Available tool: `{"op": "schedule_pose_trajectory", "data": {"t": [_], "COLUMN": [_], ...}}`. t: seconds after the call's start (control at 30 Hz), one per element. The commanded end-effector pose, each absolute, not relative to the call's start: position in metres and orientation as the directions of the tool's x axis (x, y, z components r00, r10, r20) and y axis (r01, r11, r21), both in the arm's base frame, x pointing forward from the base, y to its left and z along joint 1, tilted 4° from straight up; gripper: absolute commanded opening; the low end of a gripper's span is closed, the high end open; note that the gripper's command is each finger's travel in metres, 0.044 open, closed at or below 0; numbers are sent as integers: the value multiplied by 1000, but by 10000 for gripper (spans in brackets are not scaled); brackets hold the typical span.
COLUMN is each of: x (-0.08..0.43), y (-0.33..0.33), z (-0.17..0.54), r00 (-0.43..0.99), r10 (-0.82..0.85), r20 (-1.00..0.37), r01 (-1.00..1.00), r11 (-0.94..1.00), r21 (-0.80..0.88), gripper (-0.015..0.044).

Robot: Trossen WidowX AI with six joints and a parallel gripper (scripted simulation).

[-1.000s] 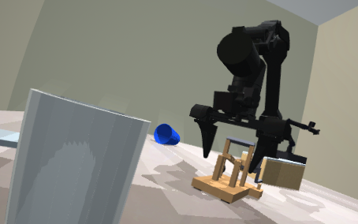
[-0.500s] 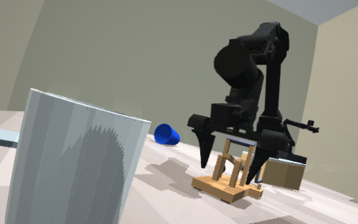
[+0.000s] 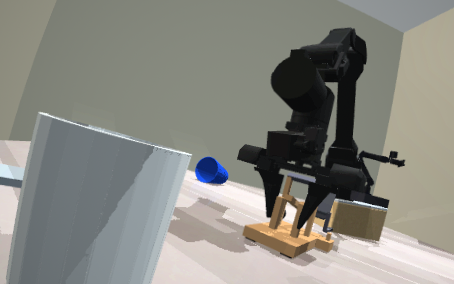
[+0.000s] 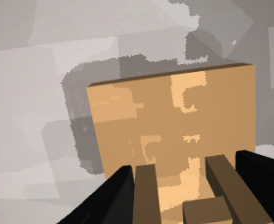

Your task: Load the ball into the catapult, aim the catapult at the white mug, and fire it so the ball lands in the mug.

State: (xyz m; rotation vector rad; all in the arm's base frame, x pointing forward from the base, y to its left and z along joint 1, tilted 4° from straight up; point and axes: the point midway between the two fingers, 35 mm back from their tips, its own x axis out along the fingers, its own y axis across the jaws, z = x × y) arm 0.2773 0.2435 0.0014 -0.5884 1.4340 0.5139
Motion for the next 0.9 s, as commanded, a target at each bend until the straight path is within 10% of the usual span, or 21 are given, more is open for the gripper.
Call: {"op": "schedule_pose_trajectory", "data": {"t": [0.0, 0.2, 0.87], "x": [277, 274, 277], "y": [244, 245, 244], "z": [2, 49, 28], "r00": [74, 76, 73], "r10": [-20, -22, -26], "r20": [-997, -997, -997], "r01": [-651, -650, -651], "r11": [757, 757, 756], "r21": [-63, -66, -67], "gripper": [118, 0, 0]}}
